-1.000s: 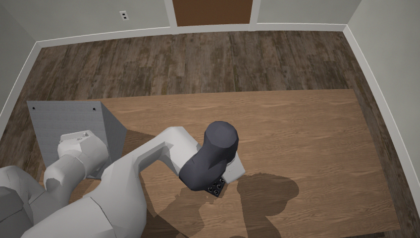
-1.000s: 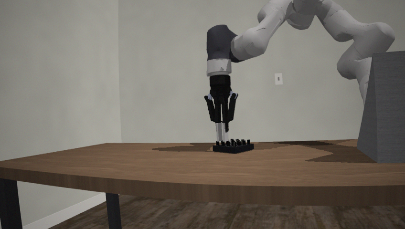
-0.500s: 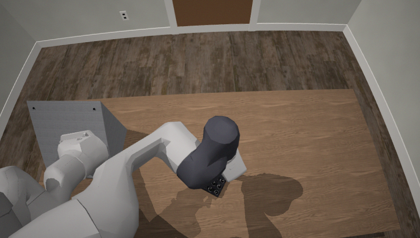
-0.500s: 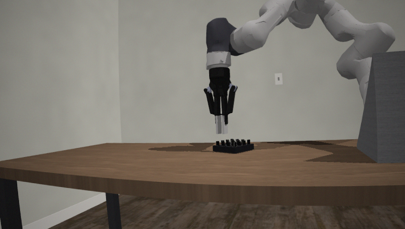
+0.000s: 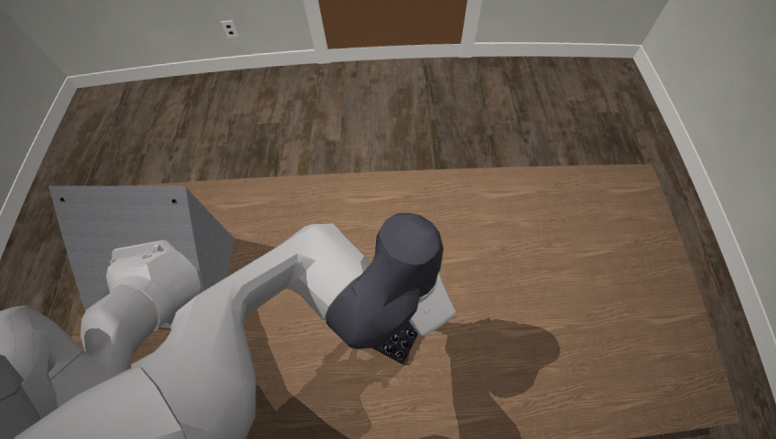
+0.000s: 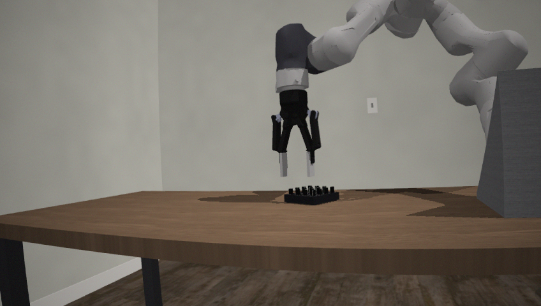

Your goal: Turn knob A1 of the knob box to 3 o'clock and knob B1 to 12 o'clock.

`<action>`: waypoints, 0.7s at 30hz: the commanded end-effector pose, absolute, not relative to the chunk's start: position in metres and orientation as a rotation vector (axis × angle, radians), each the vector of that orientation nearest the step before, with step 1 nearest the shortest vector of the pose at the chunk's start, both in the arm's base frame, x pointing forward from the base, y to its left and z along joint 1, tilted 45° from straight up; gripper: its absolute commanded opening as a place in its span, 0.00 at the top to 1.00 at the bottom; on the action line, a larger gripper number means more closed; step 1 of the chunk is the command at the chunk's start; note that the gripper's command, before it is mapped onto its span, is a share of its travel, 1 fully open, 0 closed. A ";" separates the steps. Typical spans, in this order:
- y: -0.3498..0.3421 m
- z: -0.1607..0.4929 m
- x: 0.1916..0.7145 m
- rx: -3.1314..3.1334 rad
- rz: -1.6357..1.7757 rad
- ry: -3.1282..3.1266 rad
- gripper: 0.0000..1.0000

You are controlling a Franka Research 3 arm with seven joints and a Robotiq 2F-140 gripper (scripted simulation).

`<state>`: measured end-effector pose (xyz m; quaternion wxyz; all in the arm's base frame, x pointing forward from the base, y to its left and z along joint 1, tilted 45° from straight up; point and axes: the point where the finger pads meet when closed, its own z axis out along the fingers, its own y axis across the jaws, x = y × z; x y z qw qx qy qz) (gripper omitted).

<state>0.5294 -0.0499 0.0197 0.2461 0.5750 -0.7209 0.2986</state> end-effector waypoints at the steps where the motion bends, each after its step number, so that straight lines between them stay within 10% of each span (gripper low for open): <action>1: -0.044 0.024 0.530 1.575 0.812 -1.962 0.00; 21: 0.018 0.086 0.531 1.575 0.812 -1.962 0.00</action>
